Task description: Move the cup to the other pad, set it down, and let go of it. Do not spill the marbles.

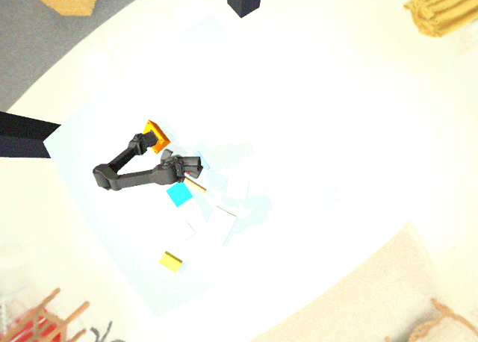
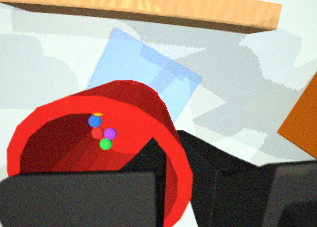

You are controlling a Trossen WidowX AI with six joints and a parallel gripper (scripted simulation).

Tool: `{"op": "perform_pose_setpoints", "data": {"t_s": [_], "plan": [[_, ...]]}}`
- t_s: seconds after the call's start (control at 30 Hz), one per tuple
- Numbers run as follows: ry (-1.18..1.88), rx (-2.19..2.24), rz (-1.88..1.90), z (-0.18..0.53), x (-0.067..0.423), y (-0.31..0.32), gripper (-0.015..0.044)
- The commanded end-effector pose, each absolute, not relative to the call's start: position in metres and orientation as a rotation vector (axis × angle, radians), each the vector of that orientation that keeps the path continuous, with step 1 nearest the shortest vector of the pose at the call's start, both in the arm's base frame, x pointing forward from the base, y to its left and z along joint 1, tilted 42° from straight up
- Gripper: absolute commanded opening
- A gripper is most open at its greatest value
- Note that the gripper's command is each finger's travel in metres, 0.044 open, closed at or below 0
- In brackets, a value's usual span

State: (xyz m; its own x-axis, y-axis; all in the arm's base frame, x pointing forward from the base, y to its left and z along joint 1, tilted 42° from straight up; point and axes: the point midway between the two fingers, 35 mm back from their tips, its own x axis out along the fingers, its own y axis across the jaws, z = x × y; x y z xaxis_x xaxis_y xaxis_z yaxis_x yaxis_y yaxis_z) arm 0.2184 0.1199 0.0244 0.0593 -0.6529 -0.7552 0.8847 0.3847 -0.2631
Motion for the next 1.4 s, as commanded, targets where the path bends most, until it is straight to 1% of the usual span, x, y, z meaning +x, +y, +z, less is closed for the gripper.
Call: {"op": "perform_pose_setpoints", "data": {"t_s": [0.0,1.37], "plan": [[0.941,0.300,-1.193,0.031,0.222,0.113,0.0000],[0.937,0.297,-1.198,0.108,0.262,0.033,0.0000]]}}
